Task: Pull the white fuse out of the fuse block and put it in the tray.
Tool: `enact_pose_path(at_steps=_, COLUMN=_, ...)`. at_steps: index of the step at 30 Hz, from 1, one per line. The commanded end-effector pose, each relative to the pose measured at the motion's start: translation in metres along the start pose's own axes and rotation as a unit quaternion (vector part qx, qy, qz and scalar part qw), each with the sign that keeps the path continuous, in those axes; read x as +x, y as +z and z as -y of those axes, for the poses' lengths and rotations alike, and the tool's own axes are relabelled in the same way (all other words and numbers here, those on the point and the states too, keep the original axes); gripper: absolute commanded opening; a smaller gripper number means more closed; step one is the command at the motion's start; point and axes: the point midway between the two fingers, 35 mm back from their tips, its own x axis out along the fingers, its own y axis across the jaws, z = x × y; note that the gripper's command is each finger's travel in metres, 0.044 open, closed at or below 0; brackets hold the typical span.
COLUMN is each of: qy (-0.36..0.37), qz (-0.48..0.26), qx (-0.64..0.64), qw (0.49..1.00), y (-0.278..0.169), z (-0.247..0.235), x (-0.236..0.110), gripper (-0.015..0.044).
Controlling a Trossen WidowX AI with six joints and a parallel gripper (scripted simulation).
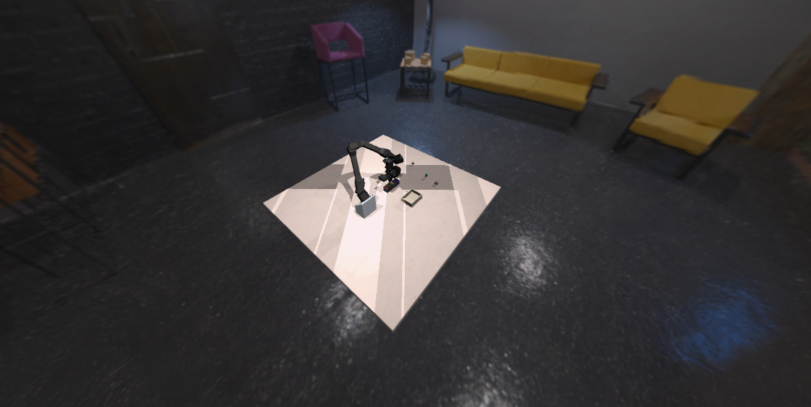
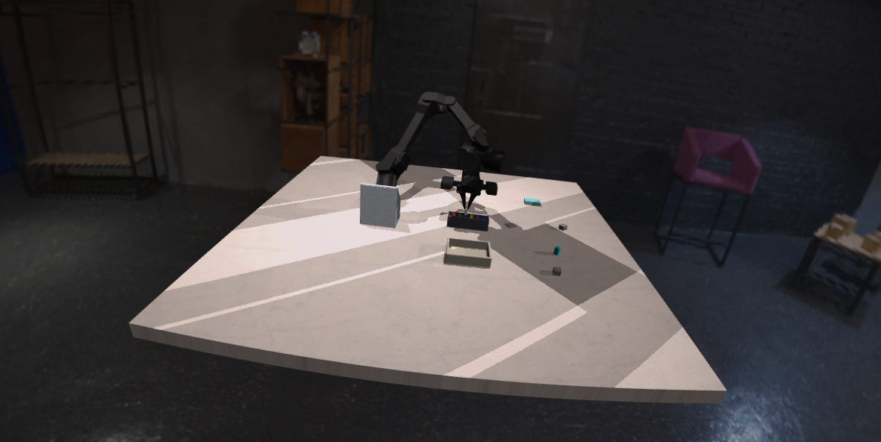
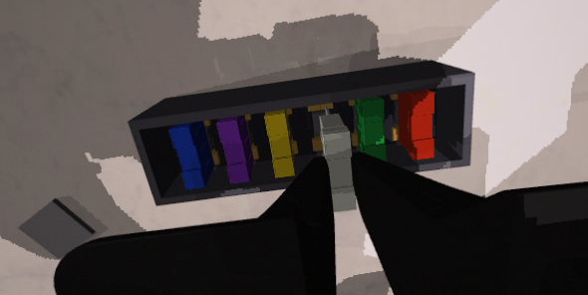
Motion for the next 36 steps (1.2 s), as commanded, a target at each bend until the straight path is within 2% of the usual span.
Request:
enact_pose_path(at_steps=1, qy=0.002, qz=0.002, qx=-0.004, qw=1.0, y=0.0, z=-0.002, x=-0.004, gripper=0.0)
enact_pose_path(at_steps=29, qy=0.002, qz=0.002, qx=-0.004, qw=1.0, y=0.0, z=-0.001, x=-0.029, gripper=0.0)
enact_pose_path(at_steps=36, qy=0.003, qz=0.007, qx=-0.003, qw=1.0, y=0.026, z=-0.013, x=-0.033, gripper=0.0)
